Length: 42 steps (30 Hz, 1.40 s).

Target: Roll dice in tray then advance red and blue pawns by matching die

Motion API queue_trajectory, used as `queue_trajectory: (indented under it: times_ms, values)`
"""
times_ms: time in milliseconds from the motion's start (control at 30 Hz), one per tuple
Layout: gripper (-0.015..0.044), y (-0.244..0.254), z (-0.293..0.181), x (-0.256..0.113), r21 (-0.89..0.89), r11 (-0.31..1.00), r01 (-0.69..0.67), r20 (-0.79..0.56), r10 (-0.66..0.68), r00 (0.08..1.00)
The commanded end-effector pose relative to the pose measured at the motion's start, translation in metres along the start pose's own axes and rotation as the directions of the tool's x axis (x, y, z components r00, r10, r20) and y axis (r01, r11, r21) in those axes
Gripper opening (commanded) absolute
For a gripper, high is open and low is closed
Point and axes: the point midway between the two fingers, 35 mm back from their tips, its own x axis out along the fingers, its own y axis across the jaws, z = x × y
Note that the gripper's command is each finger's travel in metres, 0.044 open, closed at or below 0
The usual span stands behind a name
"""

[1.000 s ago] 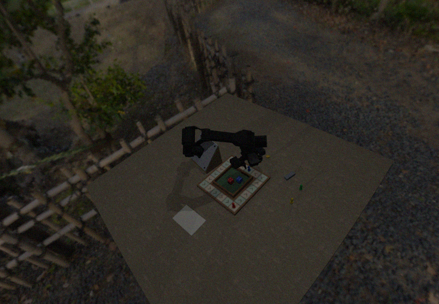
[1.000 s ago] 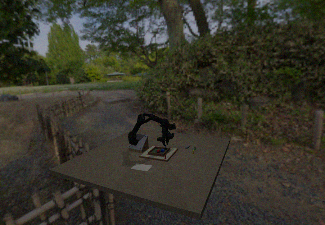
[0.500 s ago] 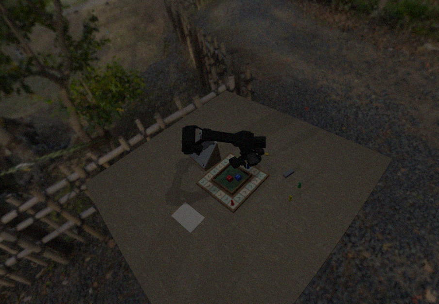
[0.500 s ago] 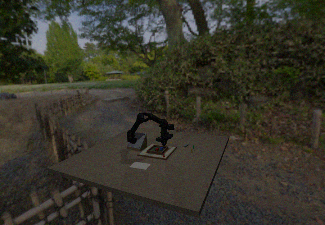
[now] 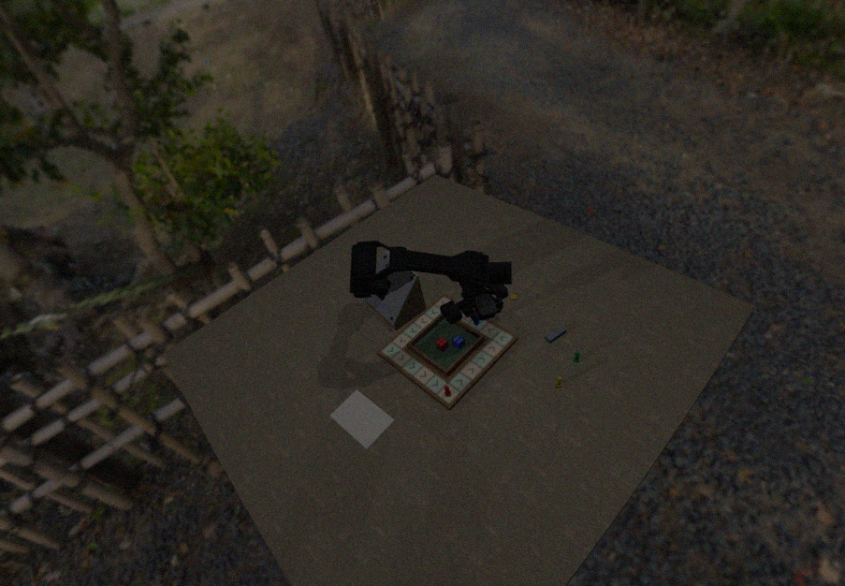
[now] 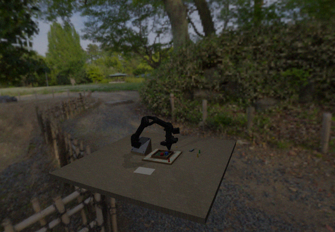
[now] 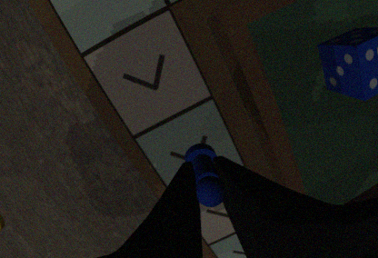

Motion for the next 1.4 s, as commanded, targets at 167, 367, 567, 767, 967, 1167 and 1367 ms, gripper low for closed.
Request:
queue_trajectory:
  times_ms: [167, 367, 567, 767, 967, 1167, 1367]
  values:
    - [0.0000, 0.007, 0.002, -0.057, 0.004, 1.000, -0.016, 0.007, 0.016, 1.000]
    - [0.0000, 0.005, -0.003, -0.098, 0.004, 1.000, -0.015, 0.006, 0.015, 1.000]
    - [0.0000, 0.002, -0.008, -0.122, 0.004, 1.000, -0.013, 0.005, 0.013, 1.000]
    - [0.0000, 0.000, -0.008, -0.122, 0.004, 1.000, -0.013, 0.005, 0.013, 1.000]
    - [0.0000, -0.022, -0.011, -0.117, 0.003, 1.000, -0.013, 0.005, 0.013, 1.000]
    - [0.0000, -0.043, -0.016, -0.111, 0.002, 1.000, -0.012, 0.005, 0.012, 1.000]
    - [0.0000, -0.064, -0.022, -0.103, 0.002, 1.000, -0.011, 0.004, 0.011, 1.000]
